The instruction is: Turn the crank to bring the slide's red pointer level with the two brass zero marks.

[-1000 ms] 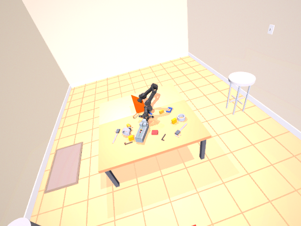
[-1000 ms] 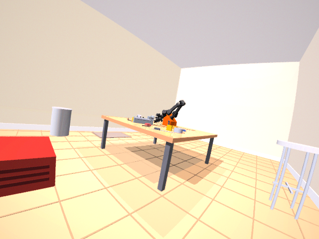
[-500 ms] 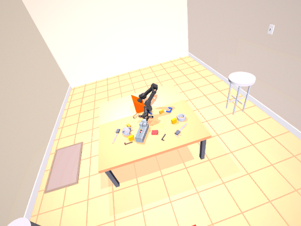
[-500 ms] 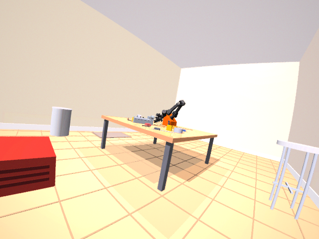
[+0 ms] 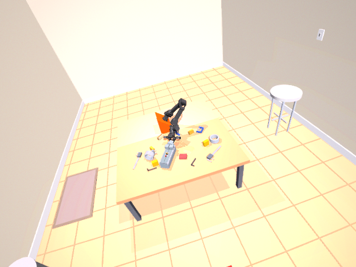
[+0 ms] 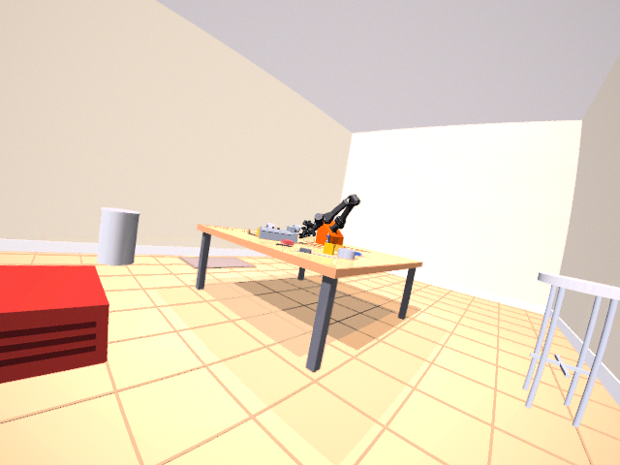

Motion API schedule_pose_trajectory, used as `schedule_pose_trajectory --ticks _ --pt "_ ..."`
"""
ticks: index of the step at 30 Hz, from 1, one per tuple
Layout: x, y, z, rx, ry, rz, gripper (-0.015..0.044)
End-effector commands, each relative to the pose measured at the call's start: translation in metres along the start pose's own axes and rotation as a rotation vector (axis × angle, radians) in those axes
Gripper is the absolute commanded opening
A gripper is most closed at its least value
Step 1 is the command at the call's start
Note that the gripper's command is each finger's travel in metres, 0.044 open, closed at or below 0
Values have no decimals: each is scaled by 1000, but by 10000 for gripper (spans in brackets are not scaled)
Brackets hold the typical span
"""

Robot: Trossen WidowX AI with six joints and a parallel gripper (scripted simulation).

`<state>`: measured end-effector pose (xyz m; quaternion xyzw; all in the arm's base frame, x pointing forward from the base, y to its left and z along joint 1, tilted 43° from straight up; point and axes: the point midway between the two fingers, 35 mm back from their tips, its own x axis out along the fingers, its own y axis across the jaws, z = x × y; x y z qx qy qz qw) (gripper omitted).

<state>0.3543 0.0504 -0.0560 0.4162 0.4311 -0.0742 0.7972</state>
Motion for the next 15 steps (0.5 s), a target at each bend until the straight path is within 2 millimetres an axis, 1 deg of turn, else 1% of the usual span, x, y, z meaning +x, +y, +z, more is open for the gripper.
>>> schedule_pose_trajectory --ticks 1,15 --pt "-3 -9 2 10 -7 -19 0" --pt "-10 -16 9 10 -7 -19 0"
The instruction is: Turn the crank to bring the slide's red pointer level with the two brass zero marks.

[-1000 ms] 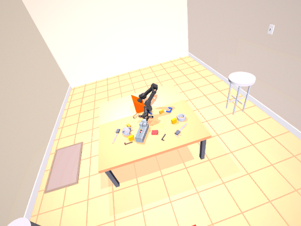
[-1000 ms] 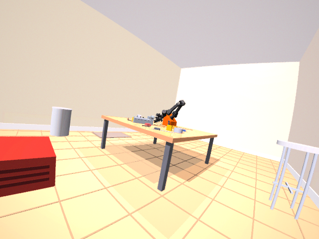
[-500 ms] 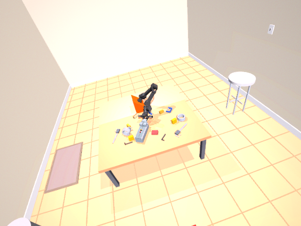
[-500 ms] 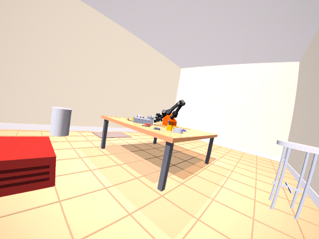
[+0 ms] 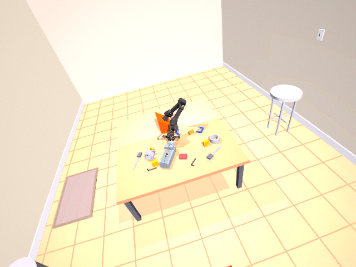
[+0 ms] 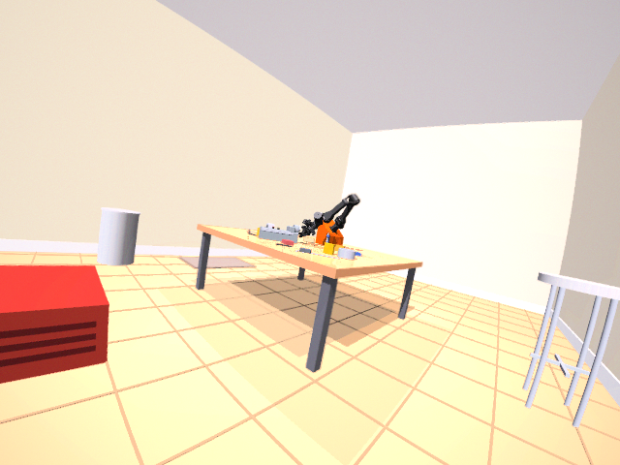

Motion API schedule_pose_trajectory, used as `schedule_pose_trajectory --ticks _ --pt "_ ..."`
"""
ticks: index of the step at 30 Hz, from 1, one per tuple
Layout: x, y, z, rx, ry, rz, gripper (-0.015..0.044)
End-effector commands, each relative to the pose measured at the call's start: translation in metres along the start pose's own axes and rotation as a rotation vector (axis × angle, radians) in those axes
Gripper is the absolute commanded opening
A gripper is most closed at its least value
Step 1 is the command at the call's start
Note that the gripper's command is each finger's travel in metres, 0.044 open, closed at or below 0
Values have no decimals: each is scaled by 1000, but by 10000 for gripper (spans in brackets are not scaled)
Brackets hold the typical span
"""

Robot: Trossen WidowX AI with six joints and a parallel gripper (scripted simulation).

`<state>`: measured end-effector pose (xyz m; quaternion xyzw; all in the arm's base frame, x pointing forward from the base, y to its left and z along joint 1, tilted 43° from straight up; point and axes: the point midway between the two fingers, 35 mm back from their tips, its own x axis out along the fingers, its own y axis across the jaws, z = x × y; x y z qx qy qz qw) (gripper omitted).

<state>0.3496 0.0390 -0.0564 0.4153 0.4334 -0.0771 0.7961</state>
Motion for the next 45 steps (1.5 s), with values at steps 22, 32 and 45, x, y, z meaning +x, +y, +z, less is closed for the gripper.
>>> schedule_pose_trajectory --ticks 22,32,45 --pt "-16 -8 16 7 -10 -12 0" --pt "-16 -8 16 7 -10 -12 0" --pt "-15 -8 15 9 -7 -10 79"
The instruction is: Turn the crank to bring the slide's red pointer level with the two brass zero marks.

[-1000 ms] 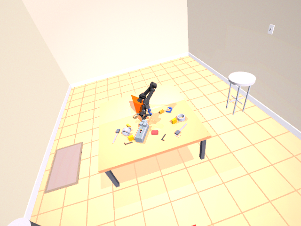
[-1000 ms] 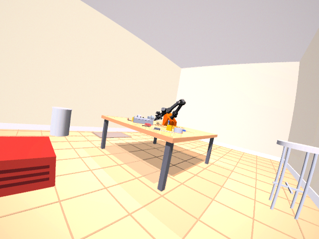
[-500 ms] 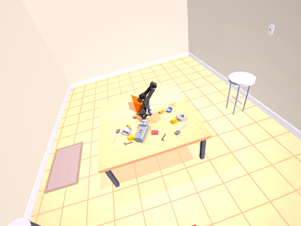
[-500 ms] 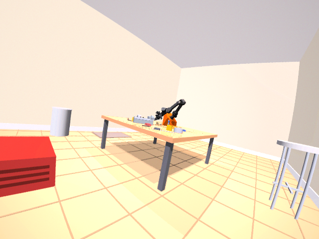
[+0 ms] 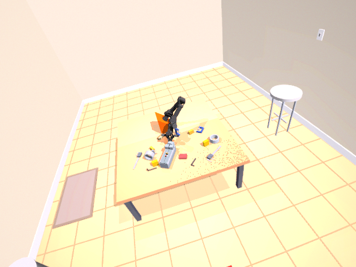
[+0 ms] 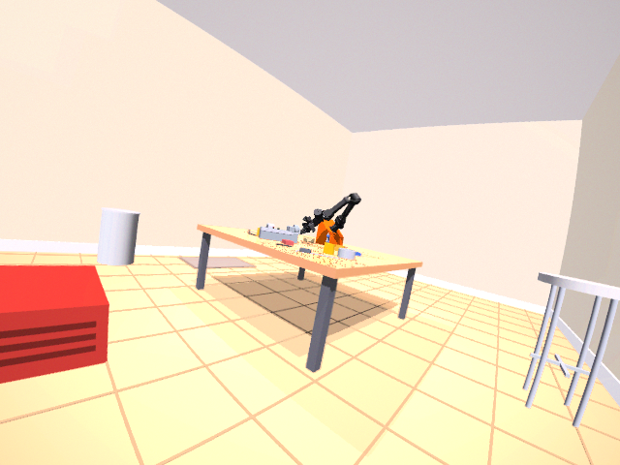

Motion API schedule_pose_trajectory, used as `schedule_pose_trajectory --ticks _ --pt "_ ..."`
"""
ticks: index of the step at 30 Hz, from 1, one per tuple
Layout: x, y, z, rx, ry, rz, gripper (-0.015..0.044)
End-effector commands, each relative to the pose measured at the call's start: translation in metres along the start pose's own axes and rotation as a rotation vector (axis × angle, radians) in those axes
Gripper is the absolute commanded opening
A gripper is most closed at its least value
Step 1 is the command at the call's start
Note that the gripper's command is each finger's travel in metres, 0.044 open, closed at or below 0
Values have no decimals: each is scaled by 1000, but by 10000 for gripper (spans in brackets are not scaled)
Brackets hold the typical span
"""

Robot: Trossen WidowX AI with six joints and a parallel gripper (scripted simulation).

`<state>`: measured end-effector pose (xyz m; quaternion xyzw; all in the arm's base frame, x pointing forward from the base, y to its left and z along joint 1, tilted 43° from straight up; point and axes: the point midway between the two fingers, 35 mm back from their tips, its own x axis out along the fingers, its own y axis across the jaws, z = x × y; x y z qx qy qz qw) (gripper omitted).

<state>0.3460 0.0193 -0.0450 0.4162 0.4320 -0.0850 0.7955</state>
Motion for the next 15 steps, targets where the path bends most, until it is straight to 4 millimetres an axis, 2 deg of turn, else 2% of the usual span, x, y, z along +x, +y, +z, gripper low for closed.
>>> schedule_pose_trajectory --ticks 1,13,15 --pt "0 0 0 0 1 0 105" --pt "0 0 0 0 1 0 420" --pt "0 0 0 0 1 0 440"
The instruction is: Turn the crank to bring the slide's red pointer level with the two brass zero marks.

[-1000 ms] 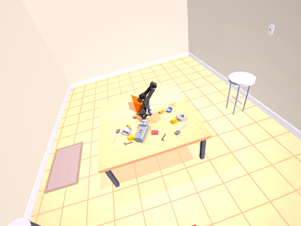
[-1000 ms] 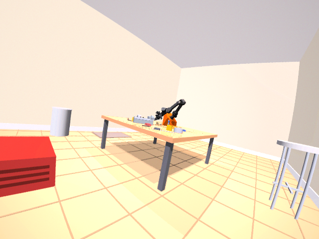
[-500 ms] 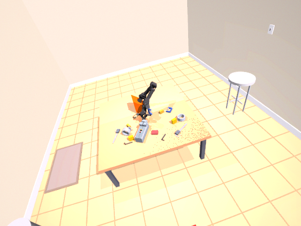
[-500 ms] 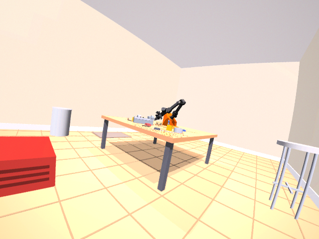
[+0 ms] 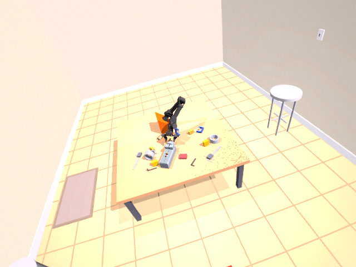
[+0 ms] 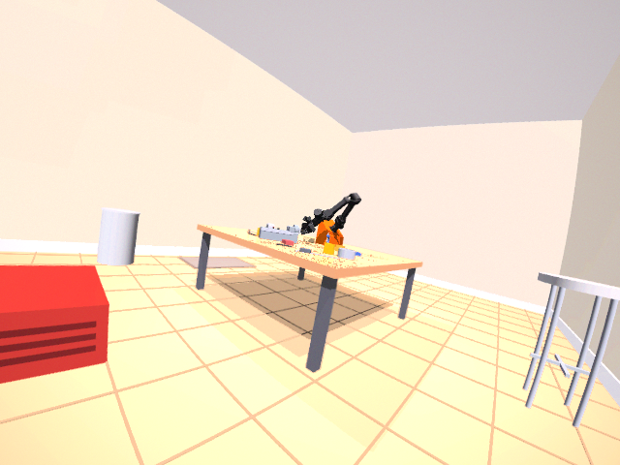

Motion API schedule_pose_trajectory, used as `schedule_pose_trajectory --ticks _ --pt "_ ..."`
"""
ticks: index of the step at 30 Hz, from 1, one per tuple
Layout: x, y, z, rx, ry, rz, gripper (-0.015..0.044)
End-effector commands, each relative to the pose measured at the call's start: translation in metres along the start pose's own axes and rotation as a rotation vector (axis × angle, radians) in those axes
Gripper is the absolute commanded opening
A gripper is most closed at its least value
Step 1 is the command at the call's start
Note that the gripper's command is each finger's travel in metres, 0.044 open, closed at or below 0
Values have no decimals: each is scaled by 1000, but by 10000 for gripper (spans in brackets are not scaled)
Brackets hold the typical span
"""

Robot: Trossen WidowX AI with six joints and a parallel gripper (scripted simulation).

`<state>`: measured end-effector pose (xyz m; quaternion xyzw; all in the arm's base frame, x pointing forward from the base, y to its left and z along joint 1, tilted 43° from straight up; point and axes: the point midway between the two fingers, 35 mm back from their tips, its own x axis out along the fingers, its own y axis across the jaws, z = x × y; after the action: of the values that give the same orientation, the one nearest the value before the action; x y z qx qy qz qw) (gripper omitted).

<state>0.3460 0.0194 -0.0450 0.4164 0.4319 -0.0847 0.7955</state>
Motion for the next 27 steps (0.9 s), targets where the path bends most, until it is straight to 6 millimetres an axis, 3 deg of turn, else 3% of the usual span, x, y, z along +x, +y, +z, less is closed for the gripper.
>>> schedule_pose_trajectory --ticks 1,15,23,27 --pt "-2 0 2 0 1 -1 440" --pt "-39 0 41 -1 -1 -2 440" --pt "-88 0 92 1 -6 -7 440" --pt "-91 0 98 -6 -5 -3 440"
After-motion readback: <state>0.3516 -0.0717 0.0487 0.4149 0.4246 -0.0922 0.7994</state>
